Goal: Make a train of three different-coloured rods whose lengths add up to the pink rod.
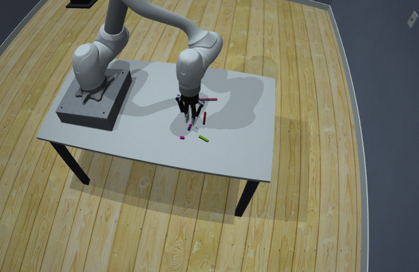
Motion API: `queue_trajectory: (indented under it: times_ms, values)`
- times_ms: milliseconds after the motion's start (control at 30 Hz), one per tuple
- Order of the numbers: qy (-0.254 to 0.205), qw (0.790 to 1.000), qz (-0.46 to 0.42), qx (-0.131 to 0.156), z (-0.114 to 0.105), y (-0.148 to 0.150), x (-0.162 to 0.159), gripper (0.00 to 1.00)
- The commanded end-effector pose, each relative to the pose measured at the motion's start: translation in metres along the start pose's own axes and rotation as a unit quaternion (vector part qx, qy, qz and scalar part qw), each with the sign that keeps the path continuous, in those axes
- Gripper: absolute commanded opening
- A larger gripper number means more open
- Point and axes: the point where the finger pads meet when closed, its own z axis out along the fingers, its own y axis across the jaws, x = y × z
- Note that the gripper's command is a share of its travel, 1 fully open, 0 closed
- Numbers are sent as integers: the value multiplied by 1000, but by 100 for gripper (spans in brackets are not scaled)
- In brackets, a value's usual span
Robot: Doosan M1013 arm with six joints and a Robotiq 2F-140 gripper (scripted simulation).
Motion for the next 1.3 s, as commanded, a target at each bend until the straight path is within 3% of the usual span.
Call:
queue_trajectory:
  times_ms: [0, 200, 500, 533, 1167, 1267]
  values:
    - [0, 1000, 0, 0, -17, 0, 0, 15]
    - [0, 1000, 0, 0, -44, 0, 0, 15]
    - [0, 1000, 0, 0, -53, 0, 0, 15]
    - [0, 1000, 0, 0, -53, 0, 0, 100]
    - [0, 1000, 0, 0, -53, 0, 0, 100]
    - [0, 999, -36, 0, -48, 12, -26, 100]
